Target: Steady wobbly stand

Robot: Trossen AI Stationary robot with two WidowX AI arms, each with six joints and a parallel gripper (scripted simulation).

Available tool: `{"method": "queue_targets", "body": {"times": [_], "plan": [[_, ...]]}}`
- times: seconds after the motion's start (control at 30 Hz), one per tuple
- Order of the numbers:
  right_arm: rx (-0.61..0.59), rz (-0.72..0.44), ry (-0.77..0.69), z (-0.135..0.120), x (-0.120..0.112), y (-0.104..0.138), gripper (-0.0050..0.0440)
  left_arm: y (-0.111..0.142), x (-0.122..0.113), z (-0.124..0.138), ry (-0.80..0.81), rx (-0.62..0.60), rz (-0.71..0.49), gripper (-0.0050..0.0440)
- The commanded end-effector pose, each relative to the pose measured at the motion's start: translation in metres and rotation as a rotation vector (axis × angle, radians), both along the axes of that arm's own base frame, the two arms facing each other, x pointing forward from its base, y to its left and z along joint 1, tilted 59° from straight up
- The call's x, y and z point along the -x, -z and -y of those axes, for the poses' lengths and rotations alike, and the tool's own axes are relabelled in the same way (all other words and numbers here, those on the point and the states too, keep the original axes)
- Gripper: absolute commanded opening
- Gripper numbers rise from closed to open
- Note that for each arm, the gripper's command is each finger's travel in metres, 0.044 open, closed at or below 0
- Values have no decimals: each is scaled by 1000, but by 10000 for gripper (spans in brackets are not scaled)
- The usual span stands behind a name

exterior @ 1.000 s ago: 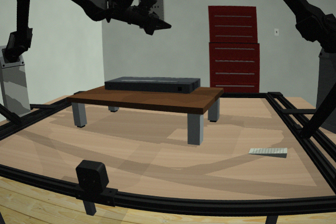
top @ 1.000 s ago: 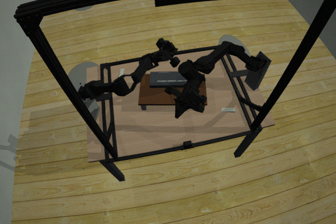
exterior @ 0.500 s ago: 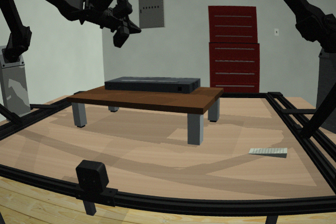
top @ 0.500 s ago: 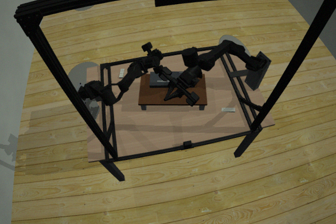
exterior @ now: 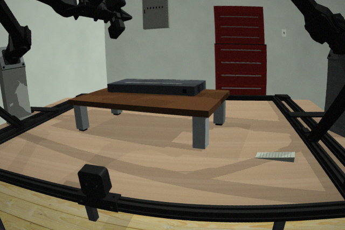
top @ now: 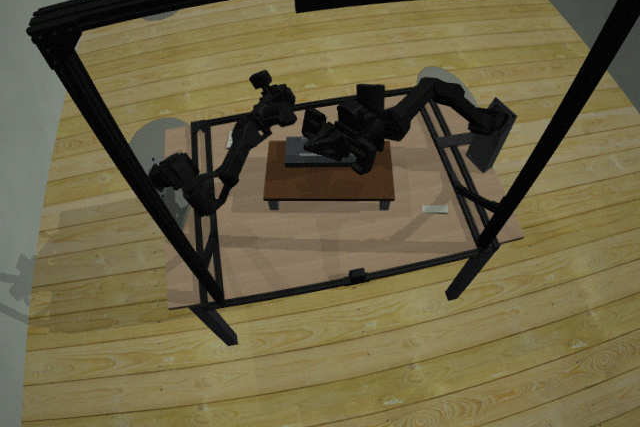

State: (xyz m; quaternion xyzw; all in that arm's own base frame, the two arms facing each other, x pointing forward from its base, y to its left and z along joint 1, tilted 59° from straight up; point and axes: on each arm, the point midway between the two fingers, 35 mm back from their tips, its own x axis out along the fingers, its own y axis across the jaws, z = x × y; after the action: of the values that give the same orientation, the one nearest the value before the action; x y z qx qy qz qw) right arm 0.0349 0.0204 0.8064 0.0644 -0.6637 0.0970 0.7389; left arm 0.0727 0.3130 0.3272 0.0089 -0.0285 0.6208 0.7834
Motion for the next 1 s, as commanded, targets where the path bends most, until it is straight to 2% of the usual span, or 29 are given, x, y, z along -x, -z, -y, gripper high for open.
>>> {"method": "queue_targets", "body": {"times": [0.0, 0.07, 0.2, 0.23, 0.4, 0.57, 0.63, 0.77, 0.8, 0.97], "plan": [[-93, 175, -197, 11, 18, 3, 0, 4, 47, -2, -148, 2, -22, 0], [-119, 223, -253, 11, 18, 3, 0, 4, 47, -2, -148, 2, -22, 0], [-119, 223, -253, 11, 18, 3, 0, 4, 47, -2, -148, 2, -22, 0], [-107, 153, -180, 14, 22, 2, 0, 16, 30, 0, -77, 60, -2, 0], [-115, 188, -216, 12, 20, 2, 0, 85, 4, 22, 101, 370, 82, 0], [-119, 223, -253, 11, 18, 3, 0, 144, -19, 65, 208, 628, 191, 0], [-119, 223, -253, 11, 18, 3, 0, 144, -19, 65, 258, 729, 229, 0], [-119, 223, -253, 11, 18, 3, 0, 144, -19, 65, 258, 729, 229, 0], [-118, 223, -163, 16, 22, 3, 0, 145, -19, 63, 229, 701, 220, 0], [-72, 242, 218, 21, 20, 3, 0, 186, -38, 120, 337, 1046, 392, 0]]}}
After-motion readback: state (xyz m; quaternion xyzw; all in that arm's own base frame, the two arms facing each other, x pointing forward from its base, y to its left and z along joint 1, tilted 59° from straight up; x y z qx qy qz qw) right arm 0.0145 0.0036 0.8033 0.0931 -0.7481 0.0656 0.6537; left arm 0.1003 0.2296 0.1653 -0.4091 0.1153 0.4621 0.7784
